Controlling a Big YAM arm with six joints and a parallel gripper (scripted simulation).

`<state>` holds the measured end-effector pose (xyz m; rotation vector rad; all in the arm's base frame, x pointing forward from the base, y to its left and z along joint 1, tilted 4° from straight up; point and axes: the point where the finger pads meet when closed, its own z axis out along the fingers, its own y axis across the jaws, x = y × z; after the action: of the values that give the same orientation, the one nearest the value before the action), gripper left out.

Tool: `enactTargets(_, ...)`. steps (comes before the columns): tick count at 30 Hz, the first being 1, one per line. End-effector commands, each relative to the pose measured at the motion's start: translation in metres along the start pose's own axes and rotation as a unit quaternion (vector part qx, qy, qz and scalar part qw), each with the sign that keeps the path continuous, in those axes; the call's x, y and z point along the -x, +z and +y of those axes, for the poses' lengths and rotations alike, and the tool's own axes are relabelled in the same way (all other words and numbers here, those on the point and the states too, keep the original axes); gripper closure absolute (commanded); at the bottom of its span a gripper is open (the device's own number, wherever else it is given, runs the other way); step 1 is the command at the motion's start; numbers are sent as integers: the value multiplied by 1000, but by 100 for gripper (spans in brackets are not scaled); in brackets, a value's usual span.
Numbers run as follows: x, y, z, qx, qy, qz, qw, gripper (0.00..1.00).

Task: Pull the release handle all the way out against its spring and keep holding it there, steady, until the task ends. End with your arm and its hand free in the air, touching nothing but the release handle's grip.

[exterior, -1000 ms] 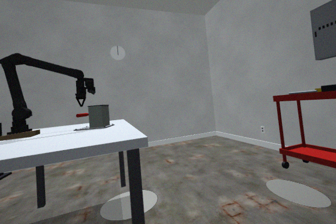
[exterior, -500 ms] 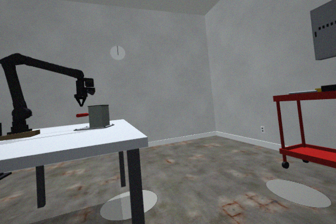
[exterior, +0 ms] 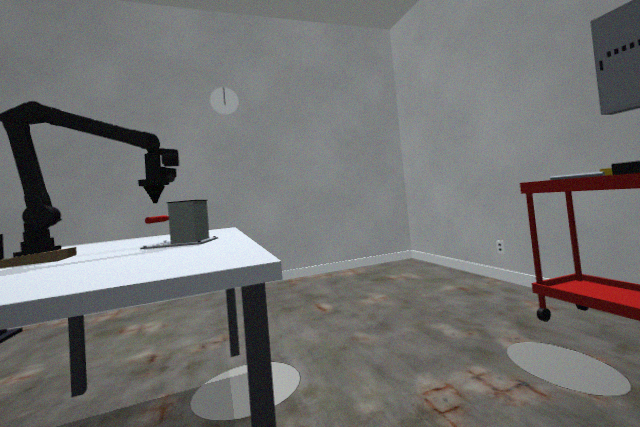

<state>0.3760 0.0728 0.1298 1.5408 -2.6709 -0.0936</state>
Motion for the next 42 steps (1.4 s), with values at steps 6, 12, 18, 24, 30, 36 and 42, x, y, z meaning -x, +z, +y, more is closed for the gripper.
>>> enactTargets(6,3,-6,2,-10,-120,-8,993,100)
enactTargets(12,3,-6,2,-10,-123,-8,992,100)
enactTargets(18,3,-6,2,-10,-123,-8,992,100)
enactTargets(24,4,-6,2,-10,-129,-9,992,100)
enactTargets(30,4,-6,2,-10,-131,-10,991,100)
enactTargets(36,4,-6,2,-10,-132,-10,991,100)
enactTargets(42,4,-6,2,-10,-132,-10,991,50)
